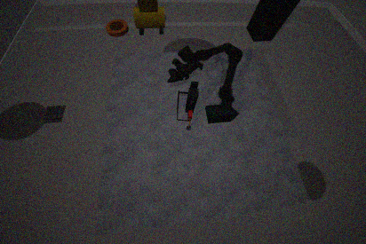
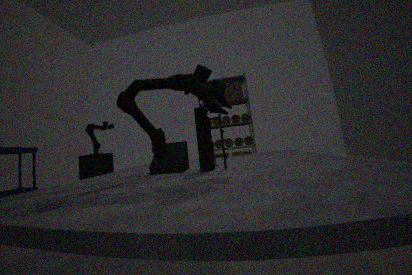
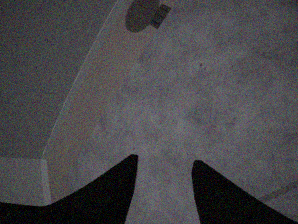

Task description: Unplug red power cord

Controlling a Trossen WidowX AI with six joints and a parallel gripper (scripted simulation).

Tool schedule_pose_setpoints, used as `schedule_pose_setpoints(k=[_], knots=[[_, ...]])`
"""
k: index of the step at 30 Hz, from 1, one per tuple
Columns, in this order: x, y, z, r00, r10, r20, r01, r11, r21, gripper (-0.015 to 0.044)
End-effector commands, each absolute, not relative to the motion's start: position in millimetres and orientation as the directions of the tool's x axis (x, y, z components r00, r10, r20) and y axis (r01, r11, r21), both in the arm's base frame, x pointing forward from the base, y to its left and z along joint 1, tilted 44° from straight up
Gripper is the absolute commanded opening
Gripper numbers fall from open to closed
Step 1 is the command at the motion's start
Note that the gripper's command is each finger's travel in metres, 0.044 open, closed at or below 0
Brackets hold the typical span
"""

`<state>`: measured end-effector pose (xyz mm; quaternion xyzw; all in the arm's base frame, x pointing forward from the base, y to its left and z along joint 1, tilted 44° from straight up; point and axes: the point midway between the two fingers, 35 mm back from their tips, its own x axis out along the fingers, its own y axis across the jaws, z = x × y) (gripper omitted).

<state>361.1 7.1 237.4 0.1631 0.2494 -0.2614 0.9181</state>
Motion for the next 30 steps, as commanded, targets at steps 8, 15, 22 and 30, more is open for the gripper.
schedule_pose_setpoints(k=[8,15,22,30], knots=[[365,93,191,0.672,-0.271,-0.689,0.101,0.956,-0.277,0.0160],[348,113,136,0.529,-0.343,-0.776,-0.326,0.762,-0.559,0.0160],[324,110,76,0.341,-0.484,-0.806,-0.729,0.405,-0.552,0.0160],[280,81,-3,-0.008,-0.677,-0.736,-0.970,0.186,-0.160,0.0160]])
